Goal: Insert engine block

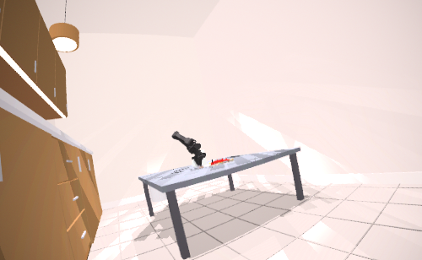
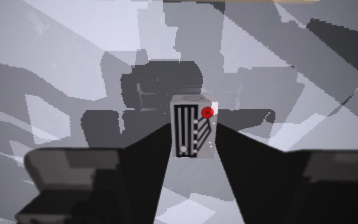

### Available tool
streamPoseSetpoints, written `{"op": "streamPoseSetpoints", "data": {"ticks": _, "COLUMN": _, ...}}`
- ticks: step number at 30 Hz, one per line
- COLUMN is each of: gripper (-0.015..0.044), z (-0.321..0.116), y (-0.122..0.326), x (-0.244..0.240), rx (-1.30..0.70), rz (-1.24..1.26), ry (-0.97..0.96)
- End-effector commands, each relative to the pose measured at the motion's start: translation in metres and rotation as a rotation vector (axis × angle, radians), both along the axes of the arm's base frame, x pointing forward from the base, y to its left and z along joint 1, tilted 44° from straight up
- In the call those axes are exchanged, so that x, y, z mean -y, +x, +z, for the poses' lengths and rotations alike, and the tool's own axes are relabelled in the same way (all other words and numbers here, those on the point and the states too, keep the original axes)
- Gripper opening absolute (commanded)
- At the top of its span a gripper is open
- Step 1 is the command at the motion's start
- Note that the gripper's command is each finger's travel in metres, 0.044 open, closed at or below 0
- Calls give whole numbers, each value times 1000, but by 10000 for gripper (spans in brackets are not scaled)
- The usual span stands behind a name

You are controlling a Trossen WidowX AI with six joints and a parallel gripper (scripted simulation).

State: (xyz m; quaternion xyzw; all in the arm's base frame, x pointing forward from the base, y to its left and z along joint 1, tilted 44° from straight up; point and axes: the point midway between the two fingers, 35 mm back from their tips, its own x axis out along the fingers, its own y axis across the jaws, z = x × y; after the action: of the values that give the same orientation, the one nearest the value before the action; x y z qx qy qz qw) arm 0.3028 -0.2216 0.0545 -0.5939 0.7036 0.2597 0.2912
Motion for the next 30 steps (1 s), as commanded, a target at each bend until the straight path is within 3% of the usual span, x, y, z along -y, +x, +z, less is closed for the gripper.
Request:
{"op": "streamPoseSetpoints", "data": {"ticks": 1, "gripper": 131, "z": -1, "y": 0, "x": 0, "rx": -4, "rz": 3, "ry": 3}}
{"op": "streamPoseSetpoints", "data": {"ticks": 5, "gripper": 105, "z": -1, "y": 0, "x": 0, "rx": -4, "rz": 3, "ry": 3}}
{"op": "streamPoseSetpoints", "data": {"ticks": 9, "gripper": 0, "z": 2, "y": 1, "x": -3, "rx": -4, "rz": 4, "ry": 4}}
{"op": "streamPoseSetpoints", "data": {"ticks": 30, "gripper": 0, "z": 47, "y": 15, "x": -48, "rx": -1, "rz": 4, "ry": 14}}
